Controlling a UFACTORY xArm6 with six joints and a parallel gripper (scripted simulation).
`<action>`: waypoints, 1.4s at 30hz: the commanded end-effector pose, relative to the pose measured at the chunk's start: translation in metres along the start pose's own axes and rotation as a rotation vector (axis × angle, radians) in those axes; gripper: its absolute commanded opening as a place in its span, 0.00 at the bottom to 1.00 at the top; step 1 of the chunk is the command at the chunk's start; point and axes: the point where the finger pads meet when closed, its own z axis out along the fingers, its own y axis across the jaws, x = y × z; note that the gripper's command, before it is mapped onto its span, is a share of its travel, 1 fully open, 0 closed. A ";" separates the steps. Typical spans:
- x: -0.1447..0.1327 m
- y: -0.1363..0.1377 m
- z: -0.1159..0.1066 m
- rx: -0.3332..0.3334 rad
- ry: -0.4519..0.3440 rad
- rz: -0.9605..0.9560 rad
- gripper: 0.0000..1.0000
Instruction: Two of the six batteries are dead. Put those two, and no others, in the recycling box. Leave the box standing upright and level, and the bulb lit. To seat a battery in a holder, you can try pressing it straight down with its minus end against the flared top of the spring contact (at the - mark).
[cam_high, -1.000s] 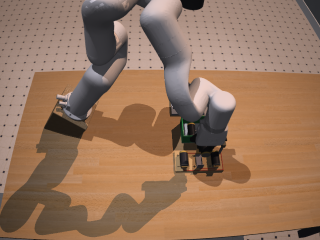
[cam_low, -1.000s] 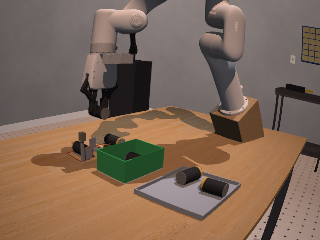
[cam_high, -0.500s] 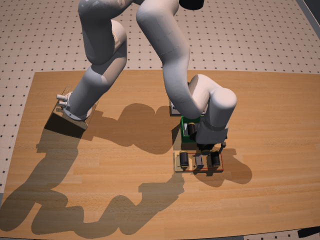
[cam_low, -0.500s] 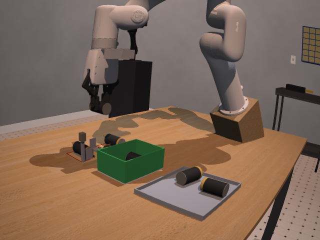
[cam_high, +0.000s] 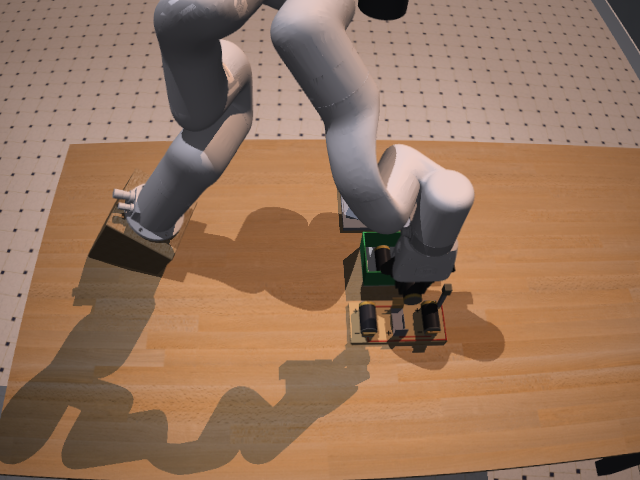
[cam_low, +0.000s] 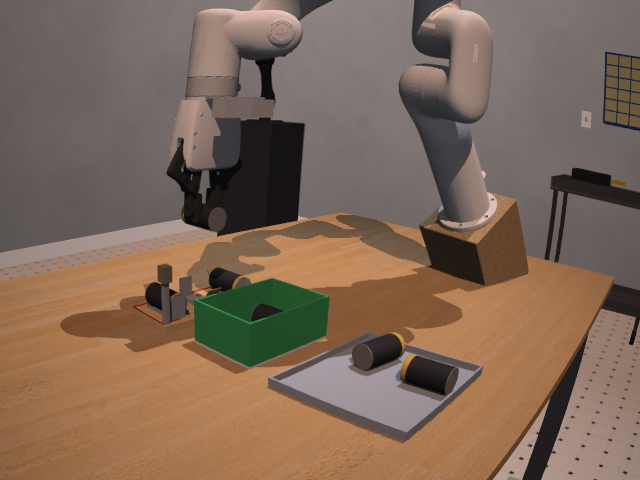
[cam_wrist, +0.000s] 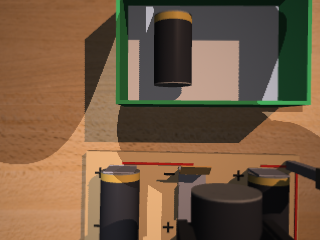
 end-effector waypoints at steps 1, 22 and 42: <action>0.015 0.006 -0.001 -0.003 -0.003 0.000 0.28; 0.127 0.038 -0.001 -0.003 -0.003 0.000 0.28; 0.127 0.038 -0.001 -0.003 -0.003 0.002 0.28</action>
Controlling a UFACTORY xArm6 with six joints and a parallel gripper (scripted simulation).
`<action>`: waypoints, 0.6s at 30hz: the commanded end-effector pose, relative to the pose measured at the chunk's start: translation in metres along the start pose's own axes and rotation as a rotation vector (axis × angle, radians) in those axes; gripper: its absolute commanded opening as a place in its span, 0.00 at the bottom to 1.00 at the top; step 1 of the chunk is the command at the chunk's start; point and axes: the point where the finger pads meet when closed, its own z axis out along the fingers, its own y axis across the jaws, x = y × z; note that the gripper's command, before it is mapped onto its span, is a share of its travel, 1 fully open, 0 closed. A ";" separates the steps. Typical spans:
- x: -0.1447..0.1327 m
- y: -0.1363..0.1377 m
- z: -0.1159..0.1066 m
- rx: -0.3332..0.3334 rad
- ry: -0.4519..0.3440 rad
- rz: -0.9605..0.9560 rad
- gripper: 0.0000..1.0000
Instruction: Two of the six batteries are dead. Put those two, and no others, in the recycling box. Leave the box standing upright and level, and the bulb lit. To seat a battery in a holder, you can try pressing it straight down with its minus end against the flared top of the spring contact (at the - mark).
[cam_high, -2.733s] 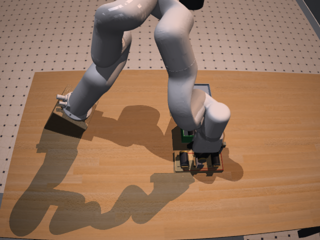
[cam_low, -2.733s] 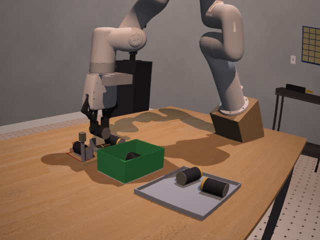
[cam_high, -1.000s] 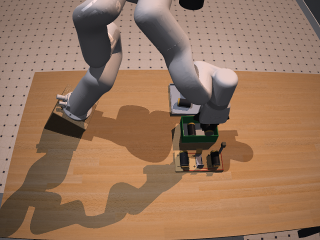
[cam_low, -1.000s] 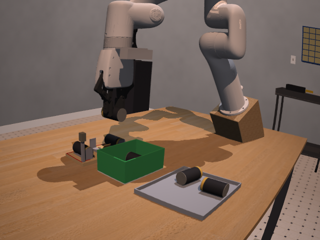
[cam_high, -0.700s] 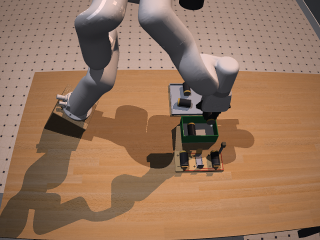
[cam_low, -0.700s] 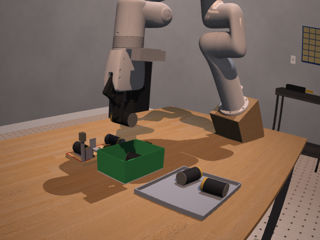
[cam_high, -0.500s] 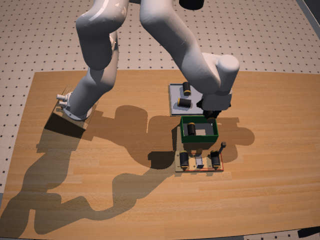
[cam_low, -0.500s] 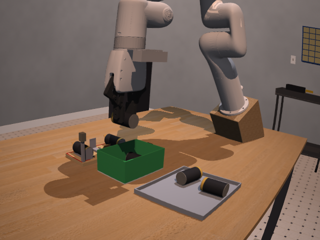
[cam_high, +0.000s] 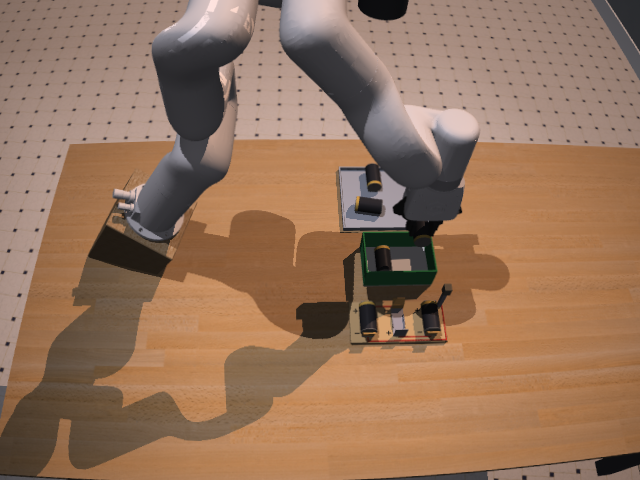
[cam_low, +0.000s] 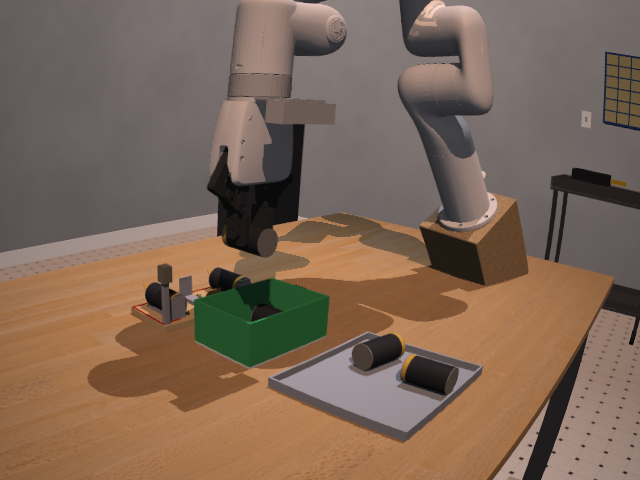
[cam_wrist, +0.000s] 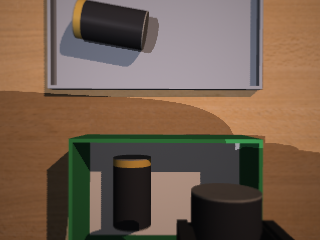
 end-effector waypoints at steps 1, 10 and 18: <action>0.000 0.002 -0.001 -0.004 0.000 0.000 0.28; 0.000 0.002 0.044 -0.004 0.000 0.000 0.28; 0.000 0.002 0.056 -0.004 0.000 0.000 0.28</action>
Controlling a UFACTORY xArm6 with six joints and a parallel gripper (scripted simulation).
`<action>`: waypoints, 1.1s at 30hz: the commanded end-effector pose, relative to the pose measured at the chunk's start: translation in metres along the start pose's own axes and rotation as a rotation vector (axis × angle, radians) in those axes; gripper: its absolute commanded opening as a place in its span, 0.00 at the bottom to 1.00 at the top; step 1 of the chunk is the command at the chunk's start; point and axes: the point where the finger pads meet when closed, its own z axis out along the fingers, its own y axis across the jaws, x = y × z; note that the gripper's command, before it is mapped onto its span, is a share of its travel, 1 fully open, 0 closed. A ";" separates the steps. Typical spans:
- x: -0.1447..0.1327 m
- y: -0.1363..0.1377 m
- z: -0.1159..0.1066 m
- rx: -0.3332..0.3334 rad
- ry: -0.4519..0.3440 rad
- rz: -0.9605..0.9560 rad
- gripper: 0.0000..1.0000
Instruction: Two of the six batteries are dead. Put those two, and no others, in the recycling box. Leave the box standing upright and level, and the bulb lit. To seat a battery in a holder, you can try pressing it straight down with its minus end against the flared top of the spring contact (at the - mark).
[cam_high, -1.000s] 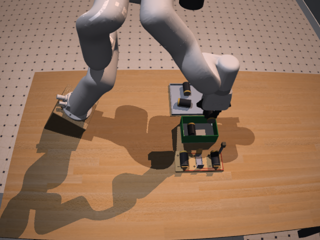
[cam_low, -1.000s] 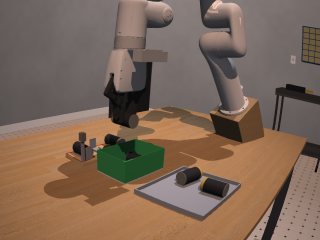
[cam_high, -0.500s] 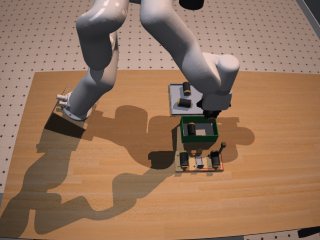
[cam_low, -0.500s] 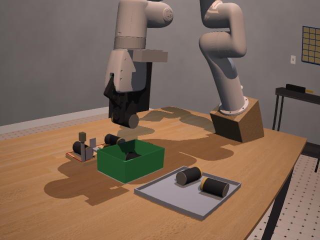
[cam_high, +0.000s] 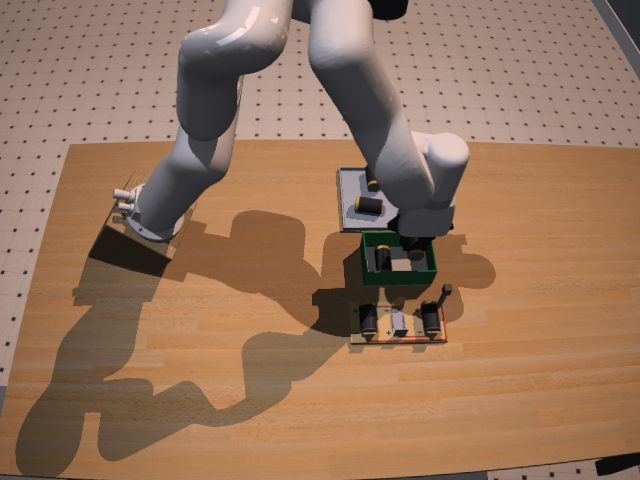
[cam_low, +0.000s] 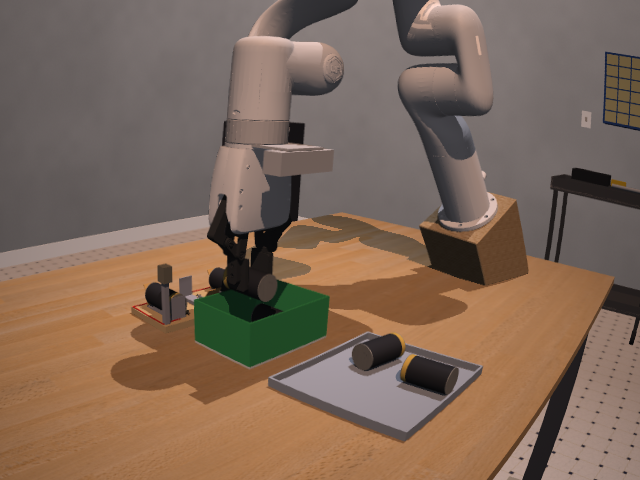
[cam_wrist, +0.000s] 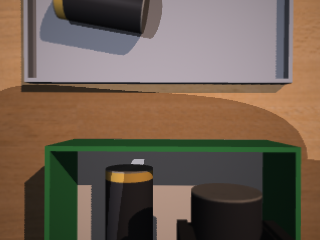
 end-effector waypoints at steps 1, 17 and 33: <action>0.000 0.004 0.001 -0.009 -0.001 0.001 0.28; 0.000 0.006 0.001 -0.009 -0.001 0.001 0.28; 0.000 0.006 0.010 -0.009 -0.001 0.001 0.28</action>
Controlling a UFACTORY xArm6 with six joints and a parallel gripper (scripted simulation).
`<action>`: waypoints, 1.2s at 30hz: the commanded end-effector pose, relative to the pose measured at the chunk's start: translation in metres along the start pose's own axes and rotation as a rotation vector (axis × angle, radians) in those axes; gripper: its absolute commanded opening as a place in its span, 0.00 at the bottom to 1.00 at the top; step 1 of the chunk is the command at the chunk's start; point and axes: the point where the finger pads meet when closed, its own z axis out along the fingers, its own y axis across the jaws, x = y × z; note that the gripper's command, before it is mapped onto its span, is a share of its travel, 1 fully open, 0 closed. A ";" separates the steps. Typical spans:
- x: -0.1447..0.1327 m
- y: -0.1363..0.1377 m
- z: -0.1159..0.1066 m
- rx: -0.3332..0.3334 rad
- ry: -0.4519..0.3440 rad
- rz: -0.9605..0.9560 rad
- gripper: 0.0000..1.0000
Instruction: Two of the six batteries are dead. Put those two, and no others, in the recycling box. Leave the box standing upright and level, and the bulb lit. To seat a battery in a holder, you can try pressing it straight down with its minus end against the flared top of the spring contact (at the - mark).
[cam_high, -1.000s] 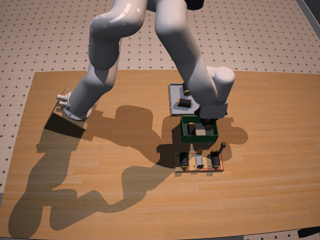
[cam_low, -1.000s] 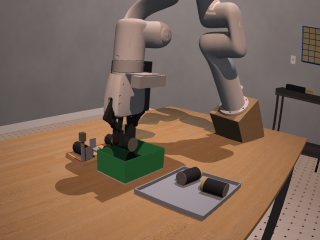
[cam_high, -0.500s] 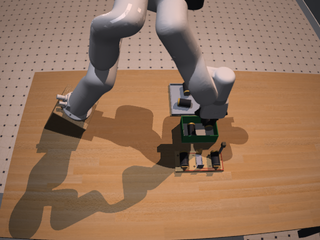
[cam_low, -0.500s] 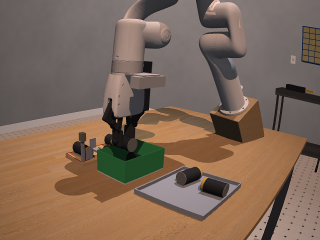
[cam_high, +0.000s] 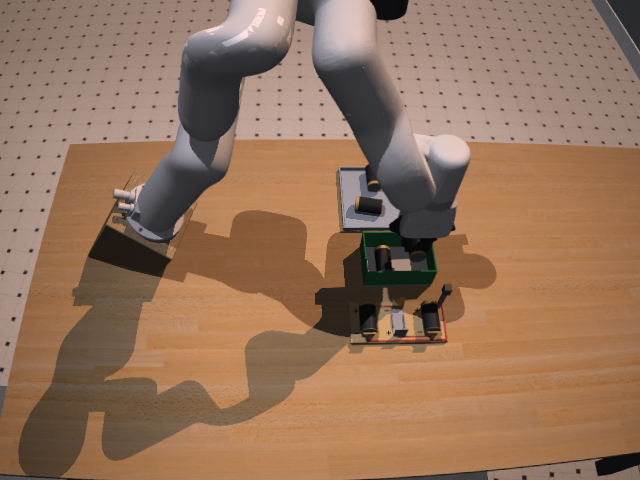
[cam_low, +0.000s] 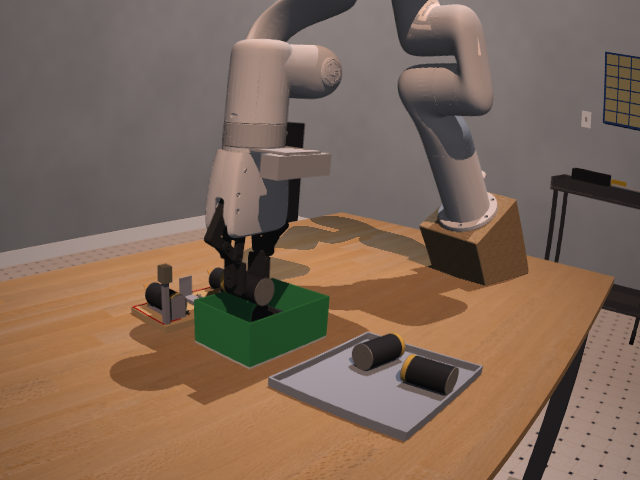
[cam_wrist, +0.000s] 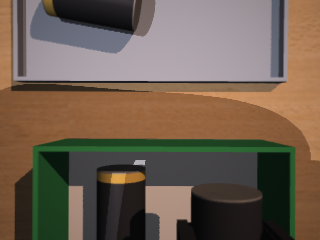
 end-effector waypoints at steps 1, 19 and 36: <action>0.000 0.001 0.010 -0.003 0.000 0.000 0.28; 0.000 0.001 0.062 -0.003 0.000 0.000 0.28; 0.000 0.001 0.062 -0.003 0.000 0.000 0.51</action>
